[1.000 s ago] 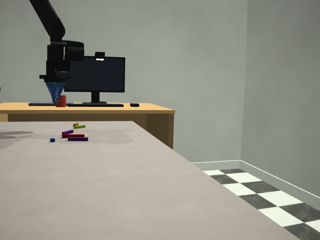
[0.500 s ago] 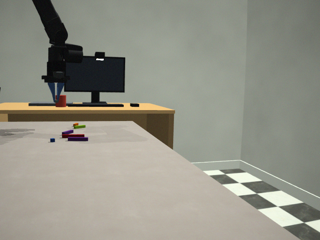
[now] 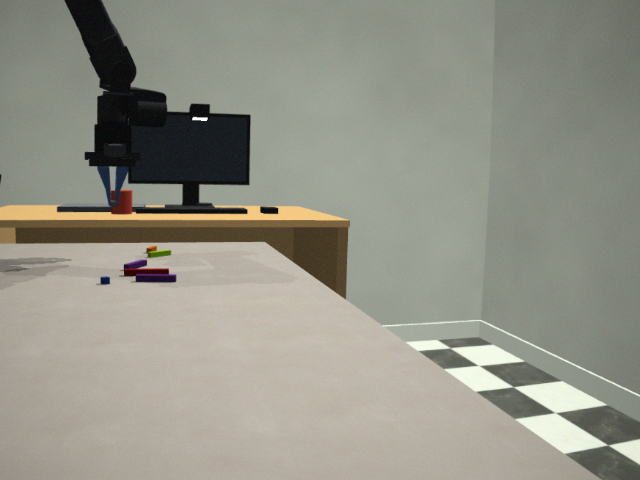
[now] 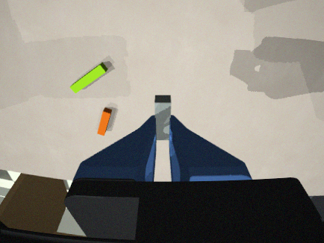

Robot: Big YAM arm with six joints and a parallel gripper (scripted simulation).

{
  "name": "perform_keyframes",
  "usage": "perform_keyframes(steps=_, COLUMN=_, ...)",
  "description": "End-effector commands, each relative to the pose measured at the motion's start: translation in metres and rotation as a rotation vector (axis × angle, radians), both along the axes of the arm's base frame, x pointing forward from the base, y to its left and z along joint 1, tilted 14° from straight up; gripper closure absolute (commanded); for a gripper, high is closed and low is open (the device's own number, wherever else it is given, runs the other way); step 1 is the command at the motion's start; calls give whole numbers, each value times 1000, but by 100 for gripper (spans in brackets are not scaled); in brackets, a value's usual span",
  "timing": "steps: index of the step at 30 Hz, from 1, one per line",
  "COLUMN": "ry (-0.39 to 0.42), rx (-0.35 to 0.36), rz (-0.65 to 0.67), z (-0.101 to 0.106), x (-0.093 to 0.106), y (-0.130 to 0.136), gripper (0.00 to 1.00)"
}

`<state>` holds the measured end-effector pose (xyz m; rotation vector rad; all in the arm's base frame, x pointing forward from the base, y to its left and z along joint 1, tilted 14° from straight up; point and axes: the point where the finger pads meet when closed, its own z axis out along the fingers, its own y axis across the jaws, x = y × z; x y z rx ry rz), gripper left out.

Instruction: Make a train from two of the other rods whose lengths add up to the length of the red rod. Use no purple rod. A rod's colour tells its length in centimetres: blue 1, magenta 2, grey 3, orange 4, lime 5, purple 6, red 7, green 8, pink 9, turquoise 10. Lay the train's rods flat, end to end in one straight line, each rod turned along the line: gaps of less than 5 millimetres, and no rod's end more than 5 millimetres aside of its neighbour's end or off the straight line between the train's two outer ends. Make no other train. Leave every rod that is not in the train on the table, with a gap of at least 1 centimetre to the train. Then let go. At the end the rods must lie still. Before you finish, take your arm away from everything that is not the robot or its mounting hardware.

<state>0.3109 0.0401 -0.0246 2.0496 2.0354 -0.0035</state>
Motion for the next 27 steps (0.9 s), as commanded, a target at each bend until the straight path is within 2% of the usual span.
perform_keyframes(steps=1, ry=-1, rx=-3, rz=-23, z=-8, x=2, y=-6, gripper=96)
perform_keyframes(steps=6, ry=3, rx=-4, rz=-8, z=-24, x=4, y=-9, gripper=96)
perform_keyframes(steps=9, ry=-6, rx=-2, rz=-8, z=-26, x=9, y=-8, gripper=96)
perform_keyframes(steps=15, ry=4, rx=-3, rz=-8, z=-54, x=8, y=-14, gripper=96)
perform_keyframes(steps=20, ry=-8, rx=-1, rz=-8, z=-70, x=18, y=-16, gripper=96)
perform_keyframes(steps=27, ry=-16, rx=1, rz=-8, z=-80, x=25, y=-18, gripper=96)
